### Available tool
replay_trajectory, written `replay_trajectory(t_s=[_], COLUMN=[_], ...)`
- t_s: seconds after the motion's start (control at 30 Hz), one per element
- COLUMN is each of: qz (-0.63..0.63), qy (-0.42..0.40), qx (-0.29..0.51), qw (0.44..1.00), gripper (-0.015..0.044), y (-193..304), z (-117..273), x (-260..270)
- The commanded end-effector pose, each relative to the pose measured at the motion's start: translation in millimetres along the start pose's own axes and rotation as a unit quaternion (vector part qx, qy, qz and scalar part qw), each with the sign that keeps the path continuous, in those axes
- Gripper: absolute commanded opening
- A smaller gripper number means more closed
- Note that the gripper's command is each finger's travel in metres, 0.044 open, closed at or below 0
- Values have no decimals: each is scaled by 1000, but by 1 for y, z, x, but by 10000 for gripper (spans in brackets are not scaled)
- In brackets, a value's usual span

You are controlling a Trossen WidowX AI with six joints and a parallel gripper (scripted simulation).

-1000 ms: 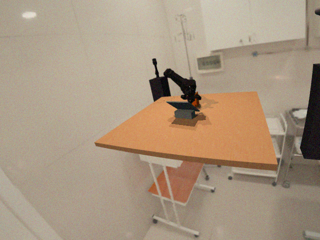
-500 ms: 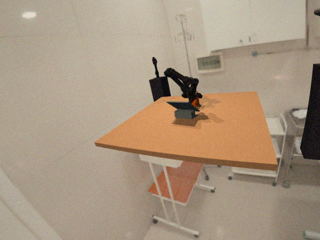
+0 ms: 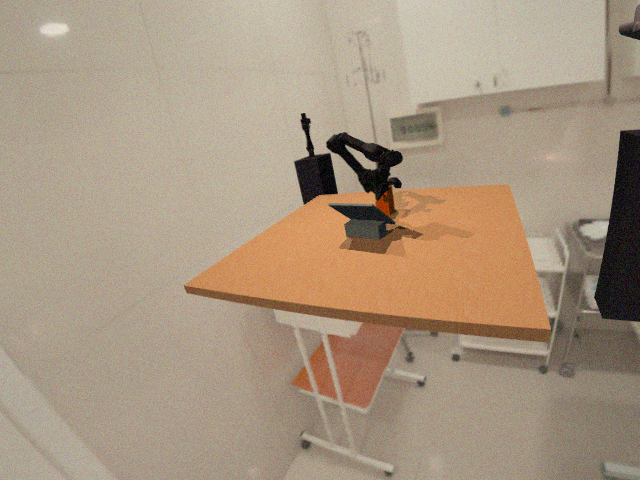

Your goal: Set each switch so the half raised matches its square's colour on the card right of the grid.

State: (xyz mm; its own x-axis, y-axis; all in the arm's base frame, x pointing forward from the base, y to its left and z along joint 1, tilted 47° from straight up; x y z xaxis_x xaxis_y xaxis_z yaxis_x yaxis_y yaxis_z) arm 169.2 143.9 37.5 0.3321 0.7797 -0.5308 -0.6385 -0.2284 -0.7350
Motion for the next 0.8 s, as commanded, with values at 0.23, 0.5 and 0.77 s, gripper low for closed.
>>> replay_trajectory(t_s=[0.23, 0.5, 0.77], qz=[3, 3, 3], qy=[1, -1, -1], qx=[3, -11, -11], qw=[1000, 1000, 1000], gripper=[0, 0, 0], y=[44, 47, 47], z=[3, -33, -38], x=[16, 15, 15])
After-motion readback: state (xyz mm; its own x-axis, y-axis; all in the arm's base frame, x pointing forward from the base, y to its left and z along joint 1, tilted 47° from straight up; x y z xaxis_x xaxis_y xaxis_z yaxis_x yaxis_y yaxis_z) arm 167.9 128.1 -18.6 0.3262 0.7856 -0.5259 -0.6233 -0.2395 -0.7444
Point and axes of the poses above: the point midway between the two fingers, 35 mm back from their tips, its own z axis back along the fingers, its own x axis across the jaws, y = z × x, the point moved 7 cm from there along z, back along the fingers, and after that the axes turned 15 degrees about -z, right-handed, at the moved point
